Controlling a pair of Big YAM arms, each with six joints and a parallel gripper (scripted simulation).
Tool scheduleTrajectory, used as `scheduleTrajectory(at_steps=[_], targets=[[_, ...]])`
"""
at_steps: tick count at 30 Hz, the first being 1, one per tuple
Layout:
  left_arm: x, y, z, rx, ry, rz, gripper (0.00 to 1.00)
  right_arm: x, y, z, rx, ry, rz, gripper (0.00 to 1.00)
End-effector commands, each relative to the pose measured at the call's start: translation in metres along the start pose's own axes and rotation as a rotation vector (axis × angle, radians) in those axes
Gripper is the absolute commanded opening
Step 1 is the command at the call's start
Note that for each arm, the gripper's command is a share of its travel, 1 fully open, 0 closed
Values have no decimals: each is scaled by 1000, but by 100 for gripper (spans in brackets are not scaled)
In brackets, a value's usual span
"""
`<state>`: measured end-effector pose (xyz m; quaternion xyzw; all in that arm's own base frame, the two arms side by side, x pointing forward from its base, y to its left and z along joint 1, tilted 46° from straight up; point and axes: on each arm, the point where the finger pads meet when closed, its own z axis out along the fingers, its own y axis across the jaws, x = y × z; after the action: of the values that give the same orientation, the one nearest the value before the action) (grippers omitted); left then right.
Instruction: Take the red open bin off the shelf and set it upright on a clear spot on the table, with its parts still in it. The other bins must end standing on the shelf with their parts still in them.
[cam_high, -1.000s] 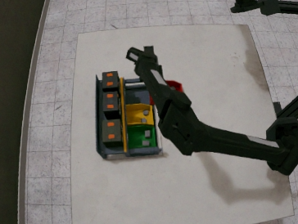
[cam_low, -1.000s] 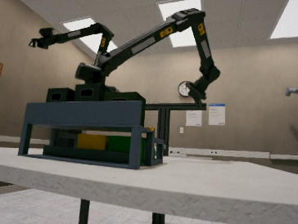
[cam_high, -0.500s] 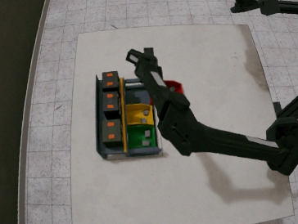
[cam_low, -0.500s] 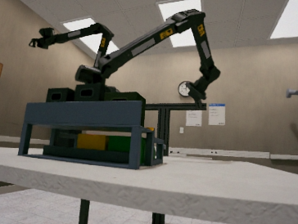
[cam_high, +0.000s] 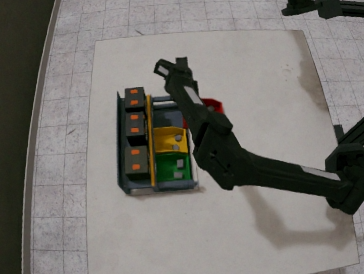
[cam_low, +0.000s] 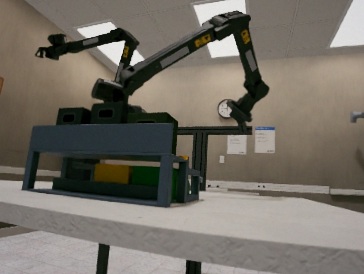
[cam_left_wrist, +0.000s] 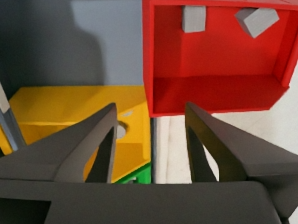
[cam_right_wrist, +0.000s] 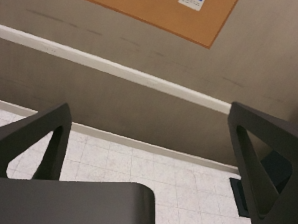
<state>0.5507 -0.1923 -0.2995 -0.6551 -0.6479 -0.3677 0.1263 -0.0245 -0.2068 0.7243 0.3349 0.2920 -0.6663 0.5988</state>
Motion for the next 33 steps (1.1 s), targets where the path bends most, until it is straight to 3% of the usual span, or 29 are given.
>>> scheduleTrajectory(at_steps=[1,33], targets=[[-3,11,-15,-27,-17,-21,43,-39,-2,-6,5,-56,-19,100],[6,10,-4,-7,-9,-24,43,-39,-2,-6,5,-56,-19,100]])
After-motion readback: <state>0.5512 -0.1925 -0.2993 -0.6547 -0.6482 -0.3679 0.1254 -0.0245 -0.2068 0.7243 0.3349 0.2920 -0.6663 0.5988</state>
